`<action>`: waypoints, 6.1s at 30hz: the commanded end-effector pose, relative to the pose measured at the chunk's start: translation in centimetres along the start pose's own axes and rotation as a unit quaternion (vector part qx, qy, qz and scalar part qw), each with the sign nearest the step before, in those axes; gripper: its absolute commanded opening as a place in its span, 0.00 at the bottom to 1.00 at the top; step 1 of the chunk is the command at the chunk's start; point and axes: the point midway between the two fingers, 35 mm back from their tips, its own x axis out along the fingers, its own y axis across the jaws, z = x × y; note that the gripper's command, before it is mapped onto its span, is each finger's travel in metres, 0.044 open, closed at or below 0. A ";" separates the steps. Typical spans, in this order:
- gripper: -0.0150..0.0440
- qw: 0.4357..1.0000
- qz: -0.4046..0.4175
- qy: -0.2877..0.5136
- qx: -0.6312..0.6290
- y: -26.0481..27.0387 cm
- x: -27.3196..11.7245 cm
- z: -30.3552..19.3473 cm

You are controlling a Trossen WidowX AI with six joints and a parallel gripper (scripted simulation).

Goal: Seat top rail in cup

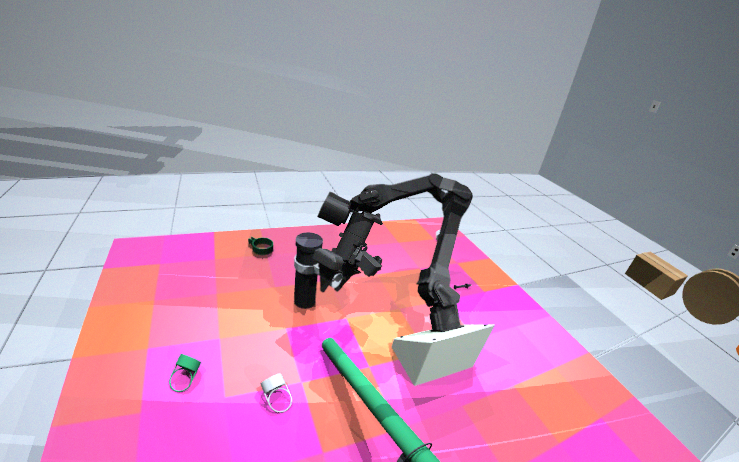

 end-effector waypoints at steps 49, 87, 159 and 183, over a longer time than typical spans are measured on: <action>0.25 0.980 -0.002 0.098 0.173 -3.2 1.9 -0.6; 0.25 0.972 -0.004 0.115 0.205 -3.8 2.2 -1.0; 1.00 0.503 -0.097 0.095 0.854 -15.5 -6.2 14.1; 1.00 -0.234 -0.055 0.247 0.939 -13.7 2.5 18.0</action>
